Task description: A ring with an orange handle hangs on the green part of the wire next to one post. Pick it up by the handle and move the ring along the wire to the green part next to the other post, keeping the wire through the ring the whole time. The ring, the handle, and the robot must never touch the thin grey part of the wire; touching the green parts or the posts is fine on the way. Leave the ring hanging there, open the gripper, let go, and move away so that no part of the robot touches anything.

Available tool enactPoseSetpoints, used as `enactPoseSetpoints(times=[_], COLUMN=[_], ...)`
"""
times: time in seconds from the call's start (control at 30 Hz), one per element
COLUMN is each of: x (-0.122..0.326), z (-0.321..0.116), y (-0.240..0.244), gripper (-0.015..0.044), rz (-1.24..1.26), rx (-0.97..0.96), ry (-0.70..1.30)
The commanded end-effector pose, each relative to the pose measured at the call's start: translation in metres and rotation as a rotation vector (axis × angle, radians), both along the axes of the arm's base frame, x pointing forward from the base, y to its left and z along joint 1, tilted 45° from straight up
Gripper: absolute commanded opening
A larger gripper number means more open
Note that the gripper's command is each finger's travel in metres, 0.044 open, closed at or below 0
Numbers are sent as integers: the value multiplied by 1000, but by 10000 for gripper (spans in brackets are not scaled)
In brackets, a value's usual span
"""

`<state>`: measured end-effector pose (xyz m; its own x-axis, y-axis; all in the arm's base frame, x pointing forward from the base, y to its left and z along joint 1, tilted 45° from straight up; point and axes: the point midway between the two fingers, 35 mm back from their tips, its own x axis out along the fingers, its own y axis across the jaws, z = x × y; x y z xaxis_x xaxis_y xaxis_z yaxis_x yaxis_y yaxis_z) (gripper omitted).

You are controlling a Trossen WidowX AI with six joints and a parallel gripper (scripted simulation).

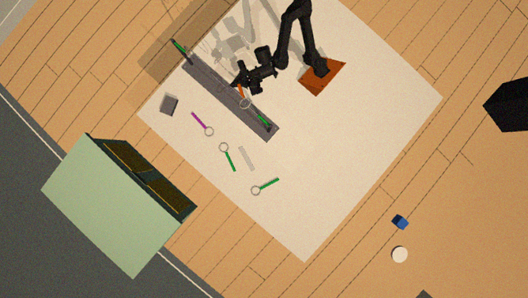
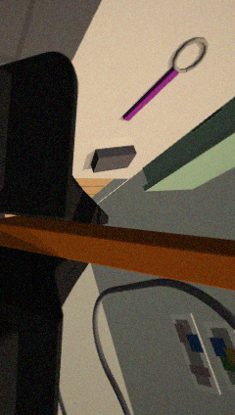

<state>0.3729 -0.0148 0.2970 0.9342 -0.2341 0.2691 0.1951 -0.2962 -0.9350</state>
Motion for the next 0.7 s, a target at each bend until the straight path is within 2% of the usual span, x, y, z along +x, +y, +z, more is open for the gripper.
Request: enactPoseSetpoints(times=[0.0, 0.67], x=[4, 6], z=[-18, -85], y=[-3, 0], gripper=[-150, -150], rz=[28, 42], rx=[100, 526], ry=[29, 92])
